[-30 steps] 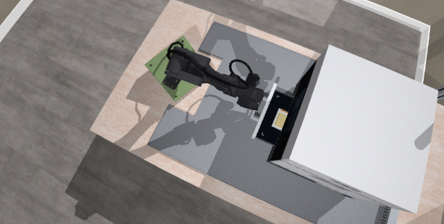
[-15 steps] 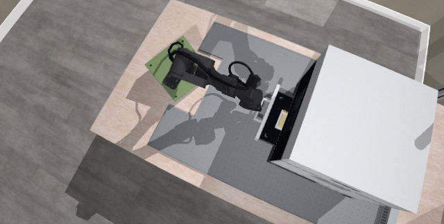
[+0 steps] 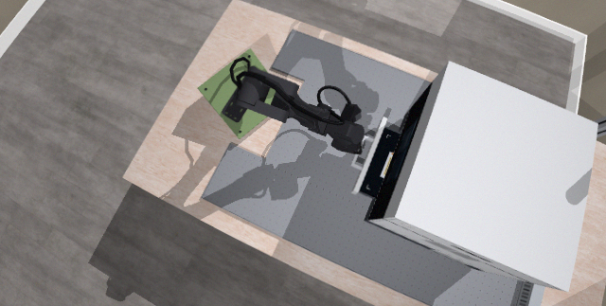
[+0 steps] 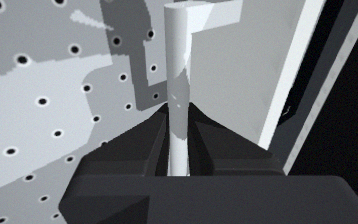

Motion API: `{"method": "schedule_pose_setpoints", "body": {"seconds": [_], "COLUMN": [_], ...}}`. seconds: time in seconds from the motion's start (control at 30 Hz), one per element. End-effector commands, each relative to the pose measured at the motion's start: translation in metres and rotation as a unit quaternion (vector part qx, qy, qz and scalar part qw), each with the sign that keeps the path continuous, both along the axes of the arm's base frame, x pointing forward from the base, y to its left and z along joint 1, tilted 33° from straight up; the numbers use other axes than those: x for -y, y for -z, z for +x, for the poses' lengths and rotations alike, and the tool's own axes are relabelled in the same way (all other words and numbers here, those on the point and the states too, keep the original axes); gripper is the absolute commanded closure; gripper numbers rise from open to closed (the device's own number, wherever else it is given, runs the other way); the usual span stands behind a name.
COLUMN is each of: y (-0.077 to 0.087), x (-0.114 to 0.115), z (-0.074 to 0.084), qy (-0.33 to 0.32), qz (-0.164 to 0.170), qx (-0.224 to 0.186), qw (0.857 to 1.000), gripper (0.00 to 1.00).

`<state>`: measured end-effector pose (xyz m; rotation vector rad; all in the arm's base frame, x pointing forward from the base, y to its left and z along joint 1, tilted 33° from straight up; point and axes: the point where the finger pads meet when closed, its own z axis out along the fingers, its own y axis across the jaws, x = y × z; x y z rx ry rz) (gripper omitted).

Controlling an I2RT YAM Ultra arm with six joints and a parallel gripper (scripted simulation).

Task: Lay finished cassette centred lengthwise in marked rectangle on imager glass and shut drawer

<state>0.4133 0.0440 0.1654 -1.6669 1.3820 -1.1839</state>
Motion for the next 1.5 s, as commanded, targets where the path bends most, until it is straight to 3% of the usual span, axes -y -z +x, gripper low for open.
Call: {"method": "schedule_pose_setpoints", "body": {"seconds": [0.0, 0.27, 1.47], "y": [-0.0114, -0.0174, -0.0174], "x": [-0.0032, -0.0048, -0.0049], "z": [0.0129, 0.0195, 0.0195], "qy": [-0.007, -0.008, -0.008], "qz": [0.003, 0.005, 0.005], "qx": [0.011, 0.017, 0.017], "qw": [1.0, 1.0, 1.0], "gripper": [1.0, 1.0, 1.0]}}
